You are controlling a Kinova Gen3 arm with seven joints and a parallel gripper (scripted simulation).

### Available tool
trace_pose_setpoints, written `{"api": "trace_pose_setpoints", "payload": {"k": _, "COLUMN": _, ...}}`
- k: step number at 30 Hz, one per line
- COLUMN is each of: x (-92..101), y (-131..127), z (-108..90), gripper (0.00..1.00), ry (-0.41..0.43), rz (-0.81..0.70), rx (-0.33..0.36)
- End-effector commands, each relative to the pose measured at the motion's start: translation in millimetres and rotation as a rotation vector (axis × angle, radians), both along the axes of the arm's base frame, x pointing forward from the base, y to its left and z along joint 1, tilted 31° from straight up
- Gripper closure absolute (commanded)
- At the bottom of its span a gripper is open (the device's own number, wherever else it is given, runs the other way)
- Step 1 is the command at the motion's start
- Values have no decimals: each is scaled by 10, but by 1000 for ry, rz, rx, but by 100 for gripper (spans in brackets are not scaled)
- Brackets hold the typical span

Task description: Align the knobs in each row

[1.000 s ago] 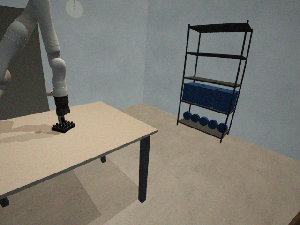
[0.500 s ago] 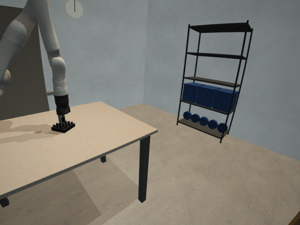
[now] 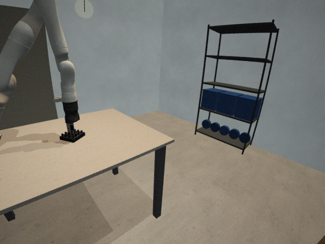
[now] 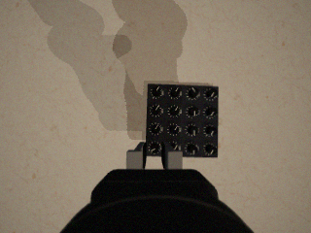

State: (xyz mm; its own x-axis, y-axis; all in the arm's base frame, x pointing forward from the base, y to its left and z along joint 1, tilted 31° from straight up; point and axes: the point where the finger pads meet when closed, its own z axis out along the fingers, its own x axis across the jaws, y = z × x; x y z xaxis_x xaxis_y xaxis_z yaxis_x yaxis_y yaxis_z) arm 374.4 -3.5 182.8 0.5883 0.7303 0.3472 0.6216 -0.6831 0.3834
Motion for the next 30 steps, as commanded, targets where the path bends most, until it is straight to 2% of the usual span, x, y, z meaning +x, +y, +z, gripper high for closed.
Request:
{"api": "trace_pose_setpoints", "payload": {"k": 1, "x": 1, "y": 5, "z": 6, "gripper": 54, "ry": -1, "rz": 6, "rx": -2}}
{"api": "trace_pose_setpoints", "payload": {"k": 8, "x": -37, "y": 18, "z": -3, "gripper": 54, "ry": 5, "rz": 137, "rx": -80}}
{"api": "trace_pose_setpoints", "payload": {"k": 16, "x": -90, "y": 28, "z": -6, "gripper": 54, "ry": 13, "rz": 372, "rx": -219}}
{"api": "trace_pose_setpoints", "payload": {"k": 18, "x": -90, "y": 28, "z": -6, "gripper": 54, "ry": 13, "rz": 372, "rx": -219}}
{"api": "trace_pose_setpoints", "payload": {"k": 30, "x": -133, "y": 19, "z": 36, "gripper": 54, "ry": 18, "rz": 806, "rx": -478}}
